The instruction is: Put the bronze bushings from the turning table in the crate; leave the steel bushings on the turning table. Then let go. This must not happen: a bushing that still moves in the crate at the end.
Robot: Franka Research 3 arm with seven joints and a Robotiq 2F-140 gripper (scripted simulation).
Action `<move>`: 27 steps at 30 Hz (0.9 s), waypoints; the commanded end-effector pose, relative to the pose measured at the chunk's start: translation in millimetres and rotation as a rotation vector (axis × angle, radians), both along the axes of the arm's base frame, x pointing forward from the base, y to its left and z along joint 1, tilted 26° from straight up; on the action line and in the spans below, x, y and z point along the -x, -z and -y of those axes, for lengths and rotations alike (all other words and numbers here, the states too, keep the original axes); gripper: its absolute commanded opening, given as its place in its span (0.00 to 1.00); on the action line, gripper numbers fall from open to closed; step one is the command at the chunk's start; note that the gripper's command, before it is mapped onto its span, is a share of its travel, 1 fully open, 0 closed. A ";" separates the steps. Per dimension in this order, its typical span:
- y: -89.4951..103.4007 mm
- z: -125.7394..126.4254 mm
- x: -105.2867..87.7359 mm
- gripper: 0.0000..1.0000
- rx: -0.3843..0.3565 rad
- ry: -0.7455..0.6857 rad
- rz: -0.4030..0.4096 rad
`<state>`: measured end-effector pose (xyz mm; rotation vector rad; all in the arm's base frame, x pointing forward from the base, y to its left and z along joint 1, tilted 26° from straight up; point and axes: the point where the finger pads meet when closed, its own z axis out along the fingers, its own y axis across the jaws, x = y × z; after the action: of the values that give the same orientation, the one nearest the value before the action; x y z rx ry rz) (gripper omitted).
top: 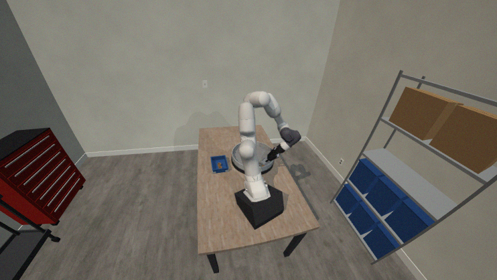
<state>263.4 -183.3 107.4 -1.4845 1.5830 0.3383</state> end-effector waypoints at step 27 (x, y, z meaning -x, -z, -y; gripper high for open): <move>16.0 -3.2 -6.9 0.06 0.001 -0.001 -0.005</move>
<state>270.5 -180.6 92.6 -1.4855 1.5842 0.3377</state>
